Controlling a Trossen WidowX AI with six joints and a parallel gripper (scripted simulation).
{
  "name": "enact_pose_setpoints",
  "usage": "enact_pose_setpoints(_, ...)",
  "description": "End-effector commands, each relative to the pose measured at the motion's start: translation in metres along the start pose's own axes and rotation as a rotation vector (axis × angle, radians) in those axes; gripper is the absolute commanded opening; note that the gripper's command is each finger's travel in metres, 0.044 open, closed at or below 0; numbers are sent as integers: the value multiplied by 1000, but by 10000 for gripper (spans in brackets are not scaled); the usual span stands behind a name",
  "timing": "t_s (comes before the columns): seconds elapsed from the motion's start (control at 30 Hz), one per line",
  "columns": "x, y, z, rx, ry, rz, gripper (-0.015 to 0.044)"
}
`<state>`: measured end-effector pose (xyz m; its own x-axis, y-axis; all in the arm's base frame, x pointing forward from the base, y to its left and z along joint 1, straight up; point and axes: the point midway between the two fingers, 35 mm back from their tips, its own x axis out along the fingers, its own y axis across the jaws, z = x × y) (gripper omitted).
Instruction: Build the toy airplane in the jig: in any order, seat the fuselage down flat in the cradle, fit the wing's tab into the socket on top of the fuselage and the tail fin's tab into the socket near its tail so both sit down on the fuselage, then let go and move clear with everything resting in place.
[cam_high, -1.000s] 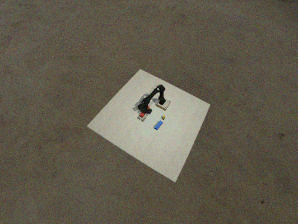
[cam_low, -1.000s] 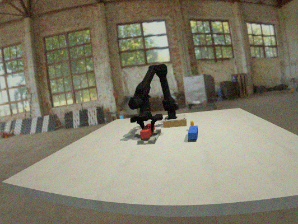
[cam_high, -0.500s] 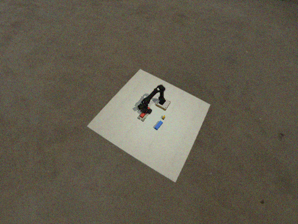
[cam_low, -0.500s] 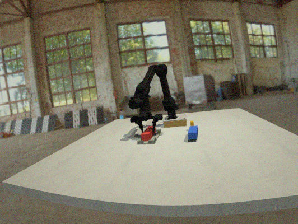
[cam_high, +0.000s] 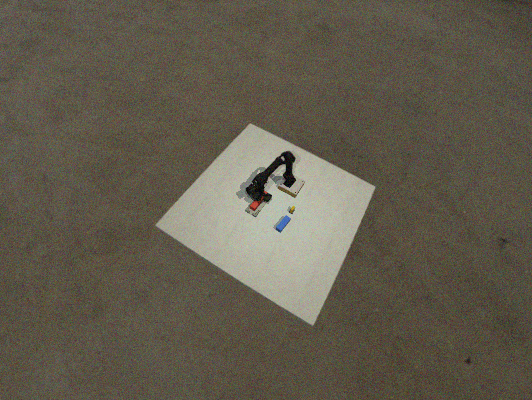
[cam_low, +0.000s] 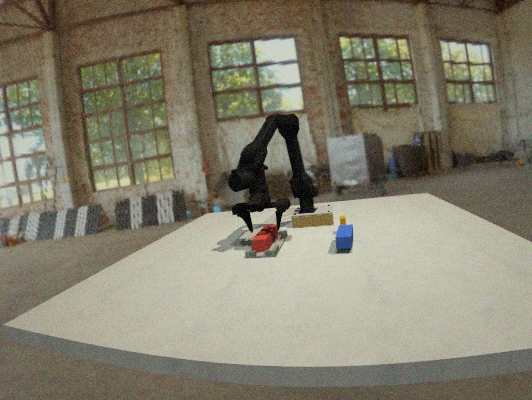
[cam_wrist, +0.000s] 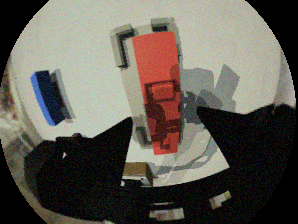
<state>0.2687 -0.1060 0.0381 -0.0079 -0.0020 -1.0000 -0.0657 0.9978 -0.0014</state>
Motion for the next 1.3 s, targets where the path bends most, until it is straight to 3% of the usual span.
enact_pose_setpoints(0.0,-62,-2,5,-4,-29,-14,440)
enact_pose_setpoints(0.1,-89,0,0,-6,-28,-13,440)
enact_pose_setpoints(0.63,-84,5,12,88,-30,-11,440)
enact_pose_setpoints(0.97,-79,144,71,82,-37,6,440)
enact_pose_setpoints(1.27,-71,265,70,88,-34,13,440)
